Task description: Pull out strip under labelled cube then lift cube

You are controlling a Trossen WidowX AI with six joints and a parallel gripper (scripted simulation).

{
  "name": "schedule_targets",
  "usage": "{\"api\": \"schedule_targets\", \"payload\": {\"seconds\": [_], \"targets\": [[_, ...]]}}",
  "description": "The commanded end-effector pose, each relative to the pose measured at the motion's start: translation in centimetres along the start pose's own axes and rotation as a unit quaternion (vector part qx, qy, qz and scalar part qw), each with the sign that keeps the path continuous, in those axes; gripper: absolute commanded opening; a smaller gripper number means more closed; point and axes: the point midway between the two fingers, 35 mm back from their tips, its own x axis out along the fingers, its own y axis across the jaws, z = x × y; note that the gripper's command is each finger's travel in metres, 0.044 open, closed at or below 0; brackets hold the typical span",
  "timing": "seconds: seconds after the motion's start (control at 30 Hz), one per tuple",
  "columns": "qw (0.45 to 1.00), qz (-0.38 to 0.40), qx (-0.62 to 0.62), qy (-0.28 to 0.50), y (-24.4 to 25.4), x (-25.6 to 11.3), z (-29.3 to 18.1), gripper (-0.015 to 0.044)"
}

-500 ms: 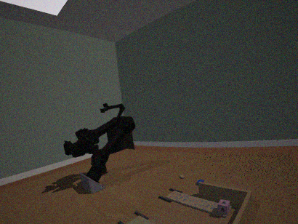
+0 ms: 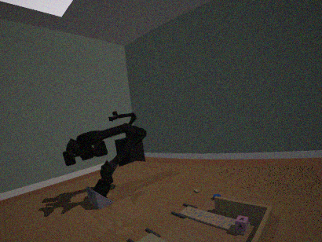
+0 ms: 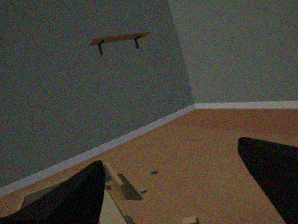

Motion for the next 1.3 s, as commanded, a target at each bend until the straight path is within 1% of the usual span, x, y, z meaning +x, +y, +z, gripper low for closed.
{"api": "schedule_targets", "payload": {"seconds": [0.0, 0.17, 0.33, 0.53, 0.7, 0.87, 1.2, 1.27], "targets": [[0.998, 0.024, -0.012, 0.053, 0.6, 1.9, -0.1, 0.0400], [0.990, 0.066, -0.038, 0.120, 2.1, 5.2, -0.2, 0.0400], [0.974, 0.114, -0.068, 0.185, 4.8, 8.9, -0.7, 0.0400], [0.946, 0.171, -0.105, 0.256, 9.4, 13.0, -2.4, 0.0400], [0.918, 0.221, -0.129, 0.303, 14.2, 15.6, -4.6, 0.0400], [0.893, 0.271, -0.135, 0.334, 18.7, 16.9, -6.7, 0.0400], [0.892, 0.273, -0.135, 0.335, 18.9, 16.9, -6.7, 0.0400], [0.888, 0.270, -0.133, 0.347, 19.3, 17.3, -6.9, 0.0348]]}}
